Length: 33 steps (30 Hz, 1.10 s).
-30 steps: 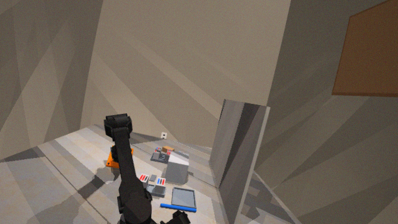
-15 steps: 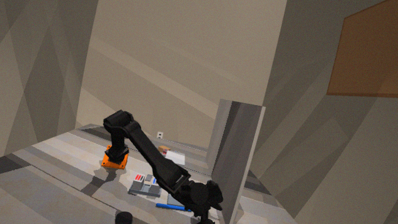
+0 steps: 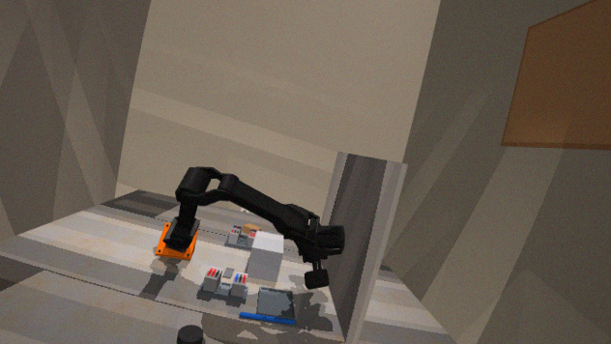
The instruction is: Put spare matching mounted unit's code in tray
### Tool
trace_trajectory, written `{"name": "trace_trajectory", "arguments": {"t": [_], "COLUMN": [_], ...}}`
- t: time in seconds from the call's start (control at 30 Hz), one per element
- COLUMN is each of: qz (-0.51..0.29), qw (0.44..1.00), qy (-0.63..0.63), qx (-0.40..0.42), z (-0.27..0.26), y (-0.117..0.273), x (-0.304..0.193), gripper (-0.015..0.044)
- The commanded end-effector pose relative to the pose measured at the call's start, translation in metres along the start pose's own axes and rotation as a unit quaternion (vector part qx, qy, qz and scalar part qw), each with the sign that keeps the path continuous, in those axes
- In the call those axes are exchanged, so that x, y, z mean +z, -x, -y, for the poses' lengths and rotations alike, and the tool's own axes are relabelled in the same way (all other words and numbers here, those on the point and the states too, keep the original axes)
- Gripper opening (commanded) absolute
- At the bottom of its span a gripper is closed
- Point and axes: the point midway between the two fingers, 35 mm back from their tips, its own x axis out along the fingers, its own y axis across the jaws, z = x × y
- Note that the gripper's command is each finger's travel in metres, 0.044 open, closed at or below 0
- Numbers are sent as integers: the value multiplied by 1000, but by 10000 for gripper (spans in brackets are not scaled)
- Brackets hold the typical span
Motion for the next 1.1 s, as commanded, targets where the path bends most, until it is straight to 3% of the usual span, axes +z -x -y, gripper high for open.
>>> {"name": "trace_trajectory", "arguments": {"t": [0.0,0.23,0.77,0.9,1.07], "qz": [-31,-117,-119,-142,-133], "qw": [999,993,992,970,899], "qy": [-3,-24,-31,-170,-357], "qx": [5,-24,-27,-99,-215], "z": [-30,-69,-68,-56,-36], "y": [0,-8,-7,25,75], "x": [0,-15,-17,-43,-81], "gripper": [440,440,440,440,440]}}
